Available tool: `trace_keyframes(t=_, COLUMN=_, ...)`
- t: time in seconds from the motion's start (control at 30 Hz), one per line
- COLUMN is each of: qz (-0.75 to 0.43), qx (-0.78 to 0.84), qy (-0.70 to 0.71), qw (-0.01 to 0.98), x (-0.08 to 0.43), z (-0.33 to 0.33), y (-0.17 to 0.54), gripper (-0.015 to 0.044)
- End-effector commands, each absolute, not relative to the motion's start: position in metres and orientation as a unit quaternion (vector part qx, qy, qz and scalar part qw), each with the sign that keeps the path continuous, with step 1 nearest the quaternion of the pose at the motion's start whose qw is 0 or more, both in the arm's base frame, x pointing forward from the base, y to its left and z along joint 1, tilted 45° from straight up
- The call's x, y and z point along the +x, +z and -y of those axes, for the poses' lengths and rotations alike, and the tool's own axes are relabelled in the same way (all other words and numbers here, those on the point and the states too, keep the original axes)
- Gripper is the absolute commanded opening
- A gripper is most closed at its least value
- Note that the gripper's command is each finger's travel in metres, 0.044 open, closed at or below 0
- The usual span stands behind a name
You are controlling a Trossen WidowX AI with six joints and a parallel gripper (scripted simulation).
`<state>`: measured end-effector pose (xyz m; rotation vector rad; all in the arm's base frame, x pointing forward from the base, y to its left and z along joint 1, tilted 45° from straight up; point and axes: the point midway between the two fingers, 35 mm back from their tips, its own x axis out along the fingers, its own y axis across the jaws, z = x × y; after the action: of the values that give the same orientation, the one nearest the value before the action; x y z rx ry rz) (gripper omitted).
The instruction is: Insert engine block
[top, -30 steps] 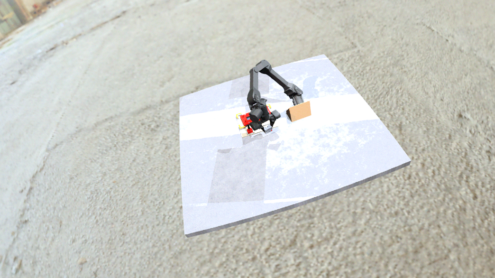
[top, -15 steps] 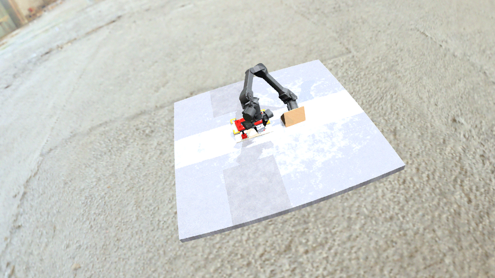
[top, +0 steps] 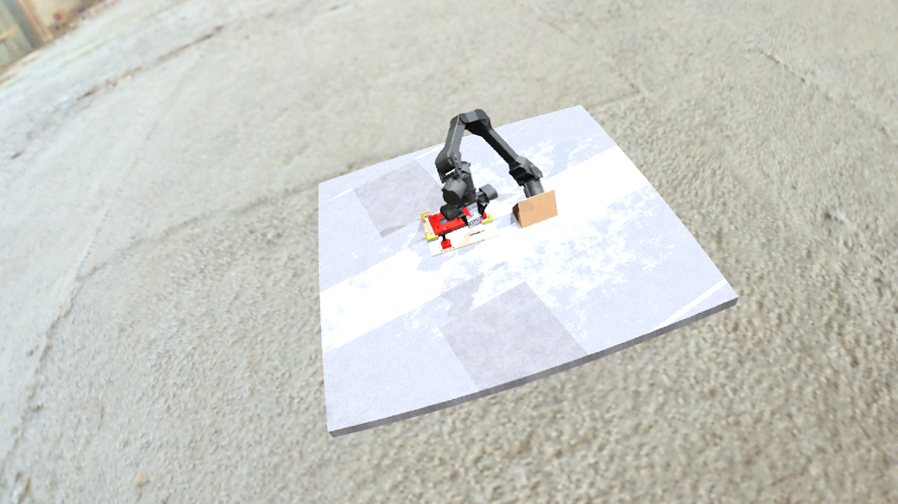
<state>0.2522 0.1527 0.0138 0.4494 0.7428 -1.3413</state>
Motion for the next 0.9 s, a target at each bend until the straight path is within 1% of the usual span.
trace_keyframes(t=0.0, qz=-0.333, qx=0.207, qy=-0.602, qw=0.695, x=0.252, z=-0.153, y=0.015, gripper=0.0000)
trace_keyframes(t=0.13, qz=-0.333, qx=0.207, qy=-0.602, qw=0.695, x=0.253, z=-0.143, y=0.004, gripper=0.0000)
trace_keyframes(t=0.47, qz=-0.352, qx=0.223, qy=-0.597, qw=0.685, x=0.254, z=-0.144, y=0.007, gripper=0.0000)
trace_keyframes(t=0.87, qz=-0.467, qx=0.320, qy=-0.556, qw=0.609, x=0.256, z=-0.133, y=0.012, gripper=0.0000)
